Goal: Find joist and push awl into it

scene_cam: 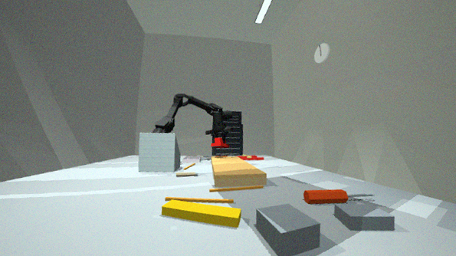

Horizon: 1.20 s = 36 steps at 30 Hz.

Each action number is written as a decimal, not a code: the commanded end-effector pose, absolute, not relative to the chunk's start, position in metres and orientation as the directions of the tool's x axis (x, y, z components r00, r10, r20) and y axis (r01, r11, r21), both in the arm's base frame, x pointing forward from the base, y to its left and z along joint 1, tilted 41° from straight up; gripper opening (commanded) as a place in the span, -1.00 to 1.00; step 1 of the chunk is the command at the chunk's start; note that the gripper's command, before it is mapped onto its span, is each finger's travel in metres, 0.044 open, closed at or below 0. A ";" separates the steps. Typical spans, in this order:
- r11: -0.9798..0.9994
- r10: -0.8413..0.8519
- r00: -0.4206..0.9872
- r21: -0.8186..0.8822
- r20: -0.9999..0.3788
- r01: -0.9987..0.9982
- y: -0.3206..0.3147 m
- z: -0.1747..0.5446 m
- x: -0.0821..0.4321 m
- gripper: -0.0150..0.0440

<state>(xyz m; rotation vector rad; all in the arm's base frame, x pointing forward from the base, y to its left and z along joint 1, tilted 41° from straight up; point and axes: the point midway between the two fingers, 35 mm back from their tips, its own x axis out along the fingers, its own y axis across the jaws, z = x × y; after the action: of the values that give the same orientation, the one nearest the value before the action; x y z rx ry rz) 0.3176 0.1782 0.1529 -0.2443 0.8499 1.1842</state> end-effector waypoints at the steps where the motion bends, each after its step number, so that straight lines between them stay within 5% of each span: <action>1: 0.358 0.719 0.113 0.225 -0.686 -0.906 0.190 0.162 0.301 -0.49; 36: -0.112 0.847 -0.073 -0.042 -0.527 -0.993 0.249 0.227 0.112 -0.49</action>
<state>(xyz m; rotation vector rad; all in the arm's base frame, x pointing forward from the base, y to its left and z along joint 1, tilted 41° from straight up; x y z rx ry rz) 0.1179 0.2500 0.2270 -0.4939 0.3950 1.6177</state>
